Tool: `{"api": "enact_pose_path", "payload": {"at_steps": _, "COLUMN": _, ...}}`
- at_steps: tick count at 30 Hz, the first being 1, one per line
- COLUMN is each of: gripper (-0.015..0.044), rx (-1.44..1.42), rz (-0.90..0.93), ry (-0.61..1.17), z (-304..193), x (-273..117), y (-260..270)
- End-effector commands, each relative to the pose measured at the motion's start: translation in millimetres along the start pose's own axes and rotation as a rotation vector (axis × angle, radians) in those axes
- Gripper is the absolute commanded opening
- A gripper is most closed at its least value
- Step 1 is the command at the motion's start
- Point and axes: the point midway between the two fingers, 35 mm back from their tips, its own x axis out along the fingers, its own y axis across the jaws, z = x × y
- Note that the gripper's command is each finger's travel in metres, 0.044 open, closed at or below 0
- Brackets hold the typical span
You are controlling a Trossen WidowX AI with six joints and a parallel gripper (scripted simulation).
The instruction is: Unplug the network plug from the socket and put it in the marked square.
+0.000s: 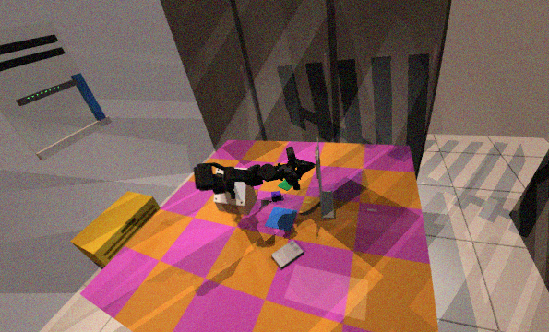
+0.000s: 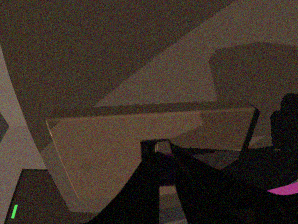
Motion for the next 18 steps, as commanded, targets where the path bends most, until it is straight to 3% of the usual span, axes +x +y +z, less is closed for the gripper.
{"api": "enact_pose_path", "payload": {"at_steps": 1, "gripper": 0.0, "rx": -0.005, "rz": -0.001, "ry": 0.001, "z": -1.1, "x": -3.3, "y": -0.2}}
{"api": "enact_pose_path", "payload": {"at_steps": 18, "gripper": 0.0, "rx": -0.005, "rz": -0.001, "ry": 0.001, "z": -3.9, "x": -13.0, "y": -0.3}}
